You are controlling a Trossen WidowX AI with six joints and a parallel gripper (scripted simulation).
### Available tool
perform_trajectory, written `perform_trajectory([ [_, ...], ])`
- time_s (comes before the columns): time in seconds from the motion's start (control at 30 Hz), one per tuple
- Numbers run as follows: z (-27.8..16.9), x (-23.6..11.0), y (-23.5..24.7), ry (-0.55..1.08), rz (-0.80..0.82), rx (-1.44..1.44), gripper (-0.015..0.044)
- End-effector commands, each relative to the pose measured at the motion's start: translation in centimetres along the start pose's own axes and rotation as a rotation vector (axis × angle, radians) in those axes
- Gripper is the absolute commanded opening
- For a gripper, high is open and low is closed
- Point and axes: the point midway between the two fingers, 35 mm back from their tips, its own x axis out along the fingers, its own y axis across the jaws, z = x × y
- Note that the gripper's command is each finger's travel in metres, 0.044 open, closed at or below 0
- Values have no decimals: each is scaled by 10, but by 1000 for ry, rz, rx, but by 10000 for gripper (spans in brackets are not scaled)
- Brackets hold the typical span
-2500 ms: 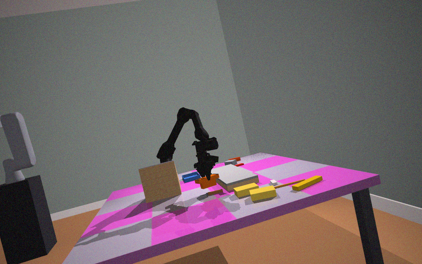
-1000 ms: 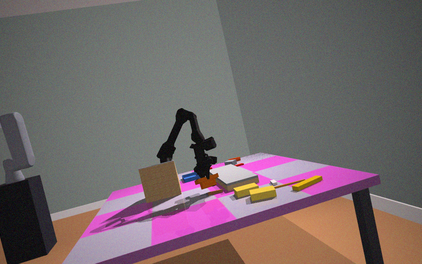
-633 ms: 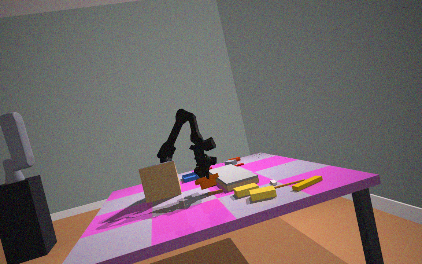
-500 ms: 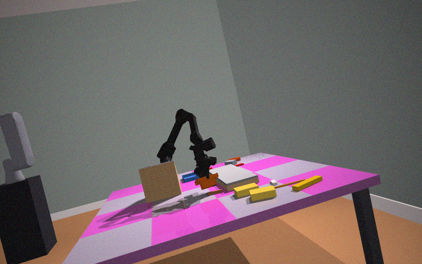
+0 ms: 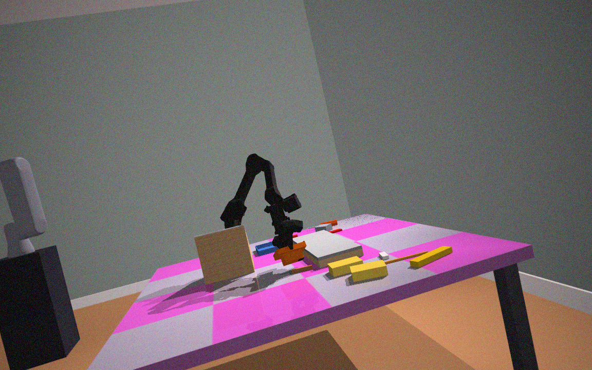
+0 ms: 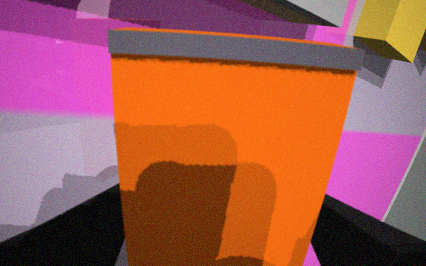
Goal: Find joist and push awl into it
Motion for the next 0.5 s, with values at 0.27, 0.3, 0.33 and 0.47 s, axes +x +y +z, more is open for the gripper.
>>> perform_trajectory([
  [0.27, 0, -2, 0, -4, -69, 11, 0],
  [0.3, 0, -1, 0, -3, -75, 11, 0],
  [0.33, 0, -1, 0, -1, -81, 11, 0],
  [0.47, 0, 0, 1, 4, -105, 13, 0],
])
